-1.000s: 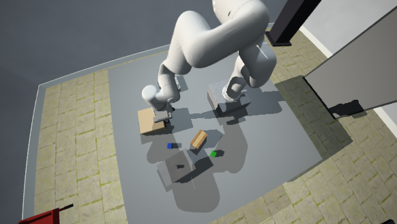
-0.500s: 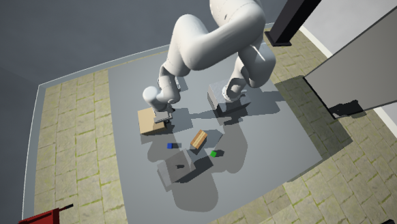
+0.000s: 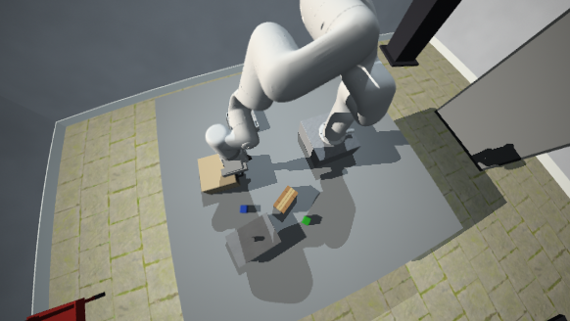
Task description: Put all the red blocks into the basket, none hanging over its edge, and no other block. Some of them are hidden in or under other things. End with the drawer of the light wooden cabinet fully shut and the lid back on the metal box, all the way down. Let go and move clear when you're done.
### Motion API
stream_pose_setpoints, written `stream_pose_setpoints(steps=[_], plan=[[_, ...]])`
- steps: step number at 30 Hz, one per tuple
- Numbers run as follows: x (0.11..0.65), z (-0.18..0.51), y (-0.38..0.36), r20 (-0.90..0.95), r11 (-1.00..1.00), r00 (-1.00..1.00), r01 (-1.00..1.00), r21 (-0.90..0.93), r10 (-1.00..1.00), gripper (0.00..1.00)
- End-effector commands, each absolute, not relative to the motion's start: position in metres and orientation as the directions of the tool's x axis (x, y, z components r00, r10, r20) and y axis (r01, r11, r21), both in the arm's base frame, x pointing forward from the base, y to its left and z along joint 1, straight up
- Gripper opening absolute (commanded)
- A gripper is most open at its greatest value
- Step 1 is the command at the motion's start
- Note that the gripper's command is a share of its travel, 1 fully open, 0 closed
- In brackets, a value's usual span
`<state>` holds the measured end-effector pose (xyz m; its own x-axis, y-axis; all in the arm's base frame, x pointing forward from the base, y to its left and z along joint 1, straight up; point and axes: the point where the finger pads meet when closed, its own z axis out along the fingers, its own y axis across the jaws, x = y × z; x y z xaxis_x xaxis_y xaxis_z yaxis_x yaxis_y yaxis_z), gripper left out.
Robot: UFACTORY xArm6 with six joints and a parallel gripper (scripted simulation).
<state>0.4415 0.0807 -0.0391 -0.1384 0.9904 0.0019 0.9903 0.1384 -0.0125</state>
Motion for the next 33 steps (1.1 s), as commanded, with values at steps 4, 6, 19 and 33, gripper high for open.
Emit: stream_pose_setpoints(steps=[4, 6, 19, 33], plan=[[0.4432, -0.0378, 0.081, 0.002, 0.138, -0.138, 0.99, -0.008, 0.99, 0.24], [0.4432, -0.0378, 0.081, 0.002, 0.138, -0.138, 0.99, -0.008, 0.99, 0.24], [0.4432, -0.0378, 0.081, 0.002, 0.138, -0.138, 0.99, -0.008, 0.99, 0.0], [0.4432, -0.0378, 0.081, 0.002, 0.138, -0.138, 0.99, -0.008, 0.99, 0.0]])
